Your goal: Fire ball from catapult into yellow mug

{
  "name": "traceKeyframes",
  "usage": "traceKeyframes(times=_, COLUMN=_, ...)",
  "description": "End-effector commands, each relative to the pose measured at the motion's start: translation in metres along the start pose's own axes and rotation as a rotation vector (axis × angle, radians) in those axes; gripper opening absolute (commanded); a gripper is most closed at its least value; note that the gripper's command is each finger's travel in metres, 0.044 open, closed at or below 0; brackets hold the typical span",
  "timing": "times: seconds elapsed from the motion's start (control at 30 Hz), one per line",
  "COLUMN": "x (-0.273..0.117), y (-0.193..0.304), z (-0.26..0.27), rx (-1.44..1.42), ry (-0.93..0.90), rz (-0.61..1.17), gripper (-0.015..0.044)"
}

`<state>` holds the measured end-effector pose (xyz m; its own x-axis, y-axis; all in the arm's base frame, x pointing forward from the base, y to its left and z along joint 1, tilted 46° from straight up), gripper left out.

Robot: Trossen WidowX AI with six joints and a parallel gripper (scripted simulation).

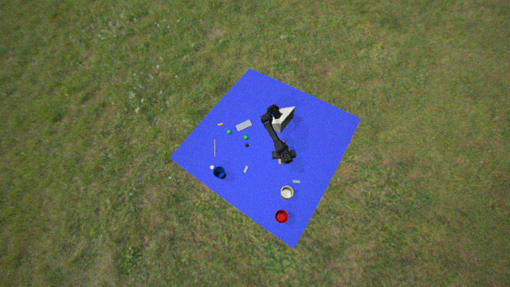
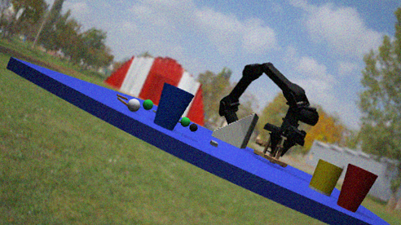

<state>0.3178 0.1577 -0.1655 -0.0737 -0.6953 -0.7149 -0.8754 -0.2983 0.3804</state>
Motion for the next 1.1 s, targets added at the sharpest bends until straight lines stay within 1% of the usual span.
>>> traceKeyframes(times=0.0, x=0.005, y=0.0, z=0.001, rx=-0.01, ry=0.006, rz=-0.007, gripper=0.0)
traceKeyframes(times=0.2, x=0.015, y=0.0, z=0.001, rx=-0.01, ry=0.007, rz=-0.007, gripper=0.0)
traceKeyframes(times=0.4, x=0.014, y=0.002, z=0.001, rx=-0.006, ry=0.003, rz=0.009, gripper=0.0)
traceKeyframes(times=0.9, x=0.012, y=0.001, z=0.002, rx=-0.006, ry=0.003, rz=0.009, gripper=0.0394)
traceKeyframes(times=0.97, x=-0.006, y=-0.001, z=0.002, rx=-0.006, ry=0.001, rz=0.008, gripper=0.044)
traceKeyframes(times=1.07, x=-0.05, y=-0.001, z=0.003, rx=-0.008, ry=0.0, rz=0.008, gripper=0.044)
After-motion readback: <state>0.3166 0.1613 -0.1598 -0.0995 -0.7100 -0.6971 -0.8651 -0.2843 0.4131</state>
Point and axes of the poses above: the point midway between the two fingers, 35 mm back from their tips, its own x axis out along the fingers, its own z axis across the jaws, y = z × x, the point moved 2 cm from there along -x, back along the fingers, and after that the axes turned 6 degrees about x, right-handed, at the moved point
